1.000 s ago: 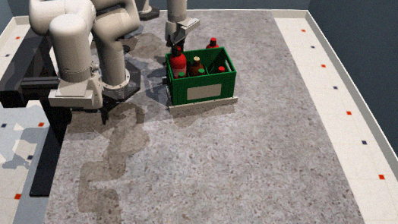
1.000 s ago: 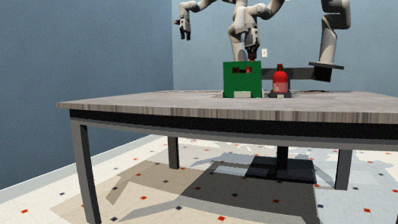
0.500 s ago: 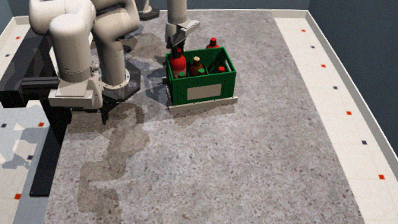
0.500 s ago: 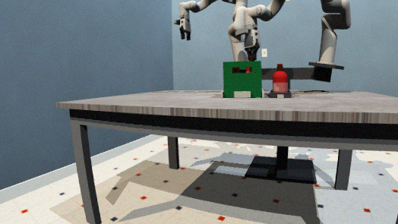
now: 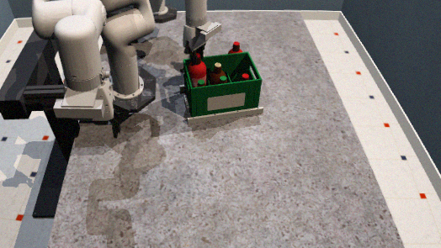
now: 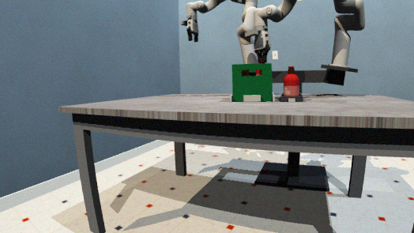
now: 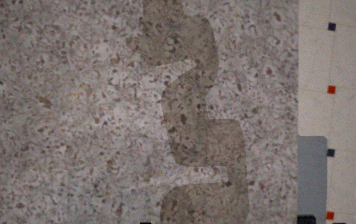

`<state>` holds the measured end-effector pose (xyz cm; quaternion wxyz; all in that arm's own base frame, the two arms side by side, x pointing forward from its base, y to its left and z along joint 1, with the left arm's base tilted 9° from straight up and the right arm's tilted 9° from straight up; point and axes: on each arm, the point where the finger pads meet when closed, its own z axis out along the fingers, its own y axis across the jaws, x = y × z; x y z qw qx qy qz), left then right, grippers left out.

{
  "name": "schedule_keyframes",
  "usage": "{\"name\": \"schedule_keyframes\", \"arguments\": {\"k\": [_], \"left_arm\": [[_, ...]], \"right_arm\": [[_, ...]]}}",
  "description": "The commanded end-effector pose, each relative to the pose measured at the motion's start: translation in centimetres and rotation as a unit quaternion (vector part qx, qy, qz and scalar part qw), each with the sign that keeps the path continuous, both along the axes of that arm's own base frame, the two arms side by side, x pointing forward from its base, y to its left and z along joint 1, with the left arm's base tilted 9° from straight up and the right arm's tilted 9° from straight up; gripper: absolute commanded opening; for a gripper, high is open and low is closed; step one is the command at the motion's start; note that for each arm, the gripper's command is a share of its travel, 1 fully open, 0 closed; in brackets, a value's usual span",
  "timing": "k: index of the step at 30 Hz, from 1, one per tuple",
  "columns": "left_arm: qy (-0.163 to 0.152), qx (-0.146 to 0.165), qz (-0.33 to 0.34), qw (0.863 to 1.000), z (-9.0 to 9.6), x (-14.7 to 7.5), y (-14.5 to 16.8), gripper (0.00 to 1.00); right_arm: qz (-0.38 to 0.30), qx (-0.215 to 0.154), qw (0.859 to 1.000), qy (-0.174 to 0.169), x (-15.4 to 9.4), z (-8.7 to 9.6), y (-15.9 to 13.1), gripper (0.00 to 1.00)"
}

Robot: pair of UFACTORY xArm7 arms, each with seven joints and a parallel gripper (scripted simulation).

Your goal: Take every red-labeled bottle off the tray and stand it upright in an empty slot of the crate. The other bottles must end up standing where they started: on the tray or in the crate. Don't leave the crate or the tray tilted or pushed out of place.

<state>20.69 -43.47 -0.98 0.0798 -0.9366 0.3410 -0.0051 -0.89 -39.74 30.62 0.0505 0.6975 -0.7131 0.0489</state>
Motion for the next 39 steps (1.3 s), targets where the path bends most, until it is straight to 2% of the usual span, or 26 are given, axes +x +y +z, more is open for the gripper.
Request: {"name": "schedule_keyframes", "arguments": {"k": [1,20,39], "left_arm": [[-0.001,-0.002,0.000,1.000,0.2,0.0,-0.2,0.00],[-0.001,-0.002,0.000,1.000,-0.3,0.0,-0.1,0.00],[-0.001,-0.002,0.000,1.000,-2.1,0.2,0.1,0.00]], "right_arm": [[0.000,-0.002,1.000,0.000,0.0,0.2,-0.1,1.00],[0.000,-0.002,1.000,0.000,0.0,0.2,-0.1,1.00],[0.000,-0.002,1.000,0.000,0.0,0.2,-0.1,1.00]]}}
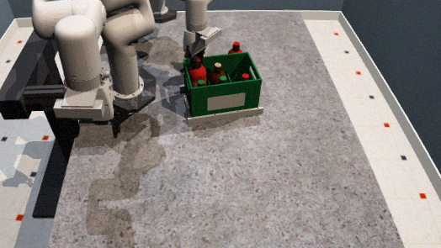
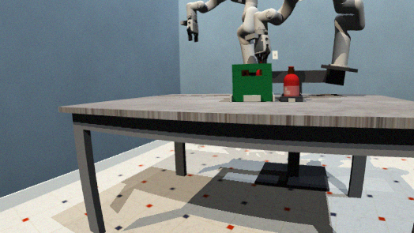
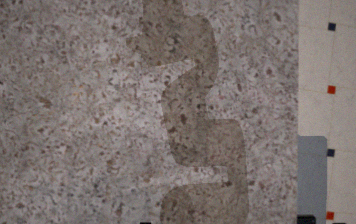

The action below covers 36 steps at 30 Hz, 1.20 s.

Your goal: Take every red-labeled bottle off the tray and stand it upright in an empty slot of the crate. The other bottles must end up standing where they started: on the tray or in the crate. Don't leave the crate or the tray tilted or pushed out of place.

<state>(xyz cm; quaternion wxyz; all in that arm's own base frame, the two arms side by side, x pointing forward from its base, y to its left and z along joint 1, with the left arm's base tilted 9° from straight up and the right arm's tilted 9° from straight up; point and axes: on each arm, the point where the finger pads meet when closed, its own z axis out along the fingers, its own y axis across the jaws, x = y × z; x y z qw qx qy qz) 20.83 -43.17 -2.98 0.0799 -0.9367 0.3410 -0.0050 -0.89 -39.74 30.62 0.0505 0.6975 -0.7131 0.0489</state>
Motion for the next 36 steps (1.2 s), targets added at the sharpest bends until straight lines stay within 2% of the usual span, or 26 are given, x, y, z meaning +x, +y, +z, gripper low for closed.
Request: {"name": "schedule_keyframes", "arguments": {"k": [1,13,36], "left_arm": [[-0.001,-0.002,0.000,1.000,-0.2,0.0,-0.1,0.00],[-0.001,-0.002,0.000,1.000,-1.4,0.1,0.0,0.00],[-0.001,-0.002,0.000,1.000,-1.8,0.2,0.1,0.00]], "right_arm": [[0.000,-0.002,1.000,0.000,0.0,0.2,-0.1,1.00],[0.000,-0.002,1.000,0.000,0.0,0.2,-0.1,1.00],[0.000,-0.002,1.000,0.000,0.0,0.2,-0.1,1.00]]}}
